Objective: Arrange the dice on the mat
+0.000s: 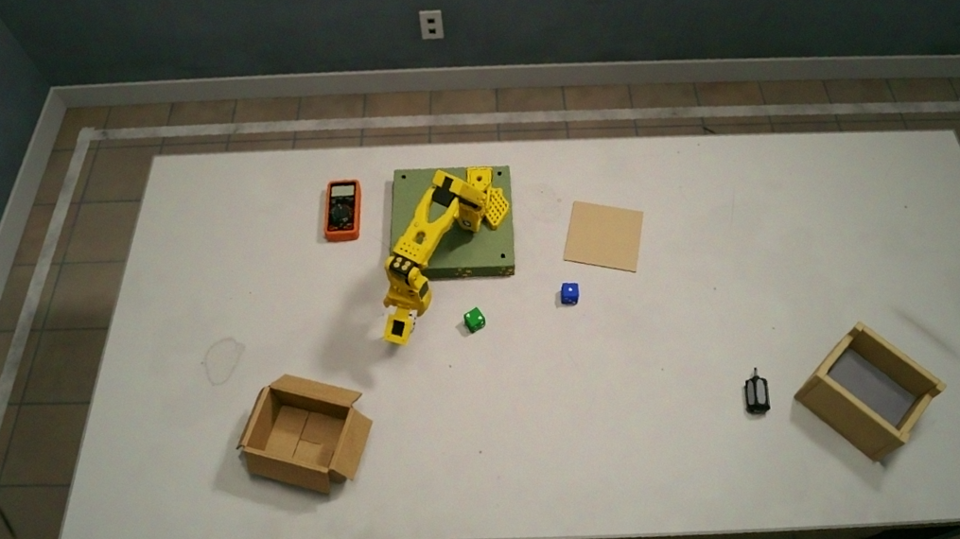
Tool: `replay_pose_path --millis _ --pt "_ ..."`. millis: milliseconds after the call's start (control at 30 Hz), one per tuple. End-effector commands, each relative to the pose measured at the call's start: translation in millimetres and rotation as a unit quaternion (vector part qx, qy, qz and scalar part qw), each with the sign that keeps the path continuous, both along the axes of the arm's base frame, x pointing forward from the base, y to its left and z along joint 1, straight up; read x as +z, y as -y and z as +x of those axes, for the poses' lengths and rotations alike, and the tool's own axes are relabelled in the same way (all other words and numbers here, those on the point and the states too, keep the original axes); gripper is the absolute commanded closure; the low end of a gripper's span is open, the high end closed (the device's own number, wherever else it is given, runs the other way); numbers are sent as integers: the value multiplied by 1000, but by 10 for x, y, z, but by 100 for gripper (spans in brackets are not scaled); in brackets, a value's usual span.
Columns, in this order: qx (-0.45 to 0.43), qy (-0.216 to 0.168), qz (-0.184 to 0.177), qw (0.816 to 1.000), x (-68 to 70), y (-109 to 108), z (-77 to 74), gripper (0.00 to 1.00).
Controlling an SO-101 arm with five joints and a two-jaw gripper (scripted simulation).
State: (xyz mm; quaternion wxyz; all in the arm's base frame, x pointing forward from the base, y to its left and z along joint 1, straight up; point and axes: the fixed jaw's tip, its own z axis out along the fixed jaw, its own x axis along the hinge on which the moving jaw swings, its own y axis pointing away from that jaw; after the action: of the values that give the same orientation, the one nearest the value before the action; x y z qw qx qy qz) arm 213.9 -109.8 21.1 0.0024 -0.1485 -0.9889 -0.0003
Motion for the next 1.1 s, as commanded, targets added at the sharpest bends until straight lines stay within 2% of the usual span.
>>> replay_pose_path --millis 0,500,967,1067 --pt "-2 -9 6 1000 -30 15 -30 65" --pt "-2 -9 6 1000 -125 19 -24 65" --pt "-2 -9 6 1000 -372 17 -27 65" --pt "-2 -9 6 1000 -388 16 -28 65"
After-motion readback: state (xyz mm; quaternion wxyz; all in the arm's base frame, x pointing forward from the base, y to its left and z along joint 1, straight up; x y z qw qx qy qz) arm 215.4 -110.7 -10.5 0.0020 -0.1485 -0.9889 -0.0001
